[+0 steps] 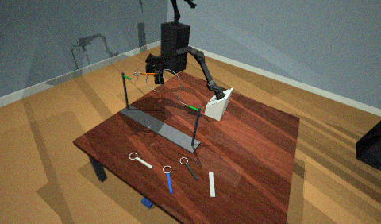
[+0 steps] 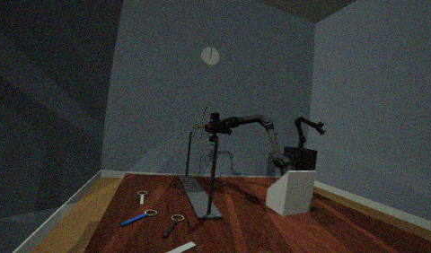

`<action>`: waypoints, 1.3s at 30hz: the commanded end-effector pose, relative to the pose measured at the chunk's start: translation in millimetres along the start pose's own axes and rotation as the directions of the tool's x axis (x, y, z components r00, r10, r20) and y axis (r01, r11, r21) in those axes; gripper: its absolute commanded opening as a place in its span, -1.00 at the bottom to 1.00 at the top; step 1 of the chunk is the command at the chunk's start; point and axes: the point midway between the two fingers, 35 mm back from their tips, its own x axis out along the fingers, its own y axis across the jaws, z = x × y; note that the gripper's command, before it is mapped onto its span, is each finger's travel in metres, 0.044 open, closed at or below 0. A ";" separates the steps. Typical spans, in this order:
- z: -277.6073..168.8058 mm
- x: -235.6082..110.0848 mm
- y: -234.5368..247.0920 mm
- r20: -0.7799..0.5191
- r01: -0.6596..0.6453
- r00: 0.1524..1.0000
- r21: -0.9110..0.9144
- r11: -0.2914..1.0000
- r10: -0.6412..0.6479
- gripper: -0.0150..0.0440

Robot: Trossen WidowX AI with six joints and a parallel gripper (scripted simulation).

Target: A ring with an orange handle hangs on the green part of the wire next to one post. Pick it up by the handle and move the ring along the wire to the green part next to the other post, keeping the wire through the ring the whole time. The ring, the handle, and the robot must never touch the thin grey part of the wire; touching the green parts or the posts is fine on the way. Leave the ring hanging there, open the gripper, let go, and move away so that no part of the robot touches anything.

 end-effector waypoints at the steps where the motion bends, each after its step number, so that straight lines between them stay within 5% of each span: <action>1: 1.3 0.0 -0.4 0.002 0.025 1.000 -0.039 0.999 -0.025 -1.00; 20: 5.9 -2.3 -21.3 0.041 0.200 0.979 -0.339 0.919 -0.198 -1.00; 39: 20.8 -10.4 -45.7 0.159 0.382 0.915 -0.643 0.664 -0.371 -1.00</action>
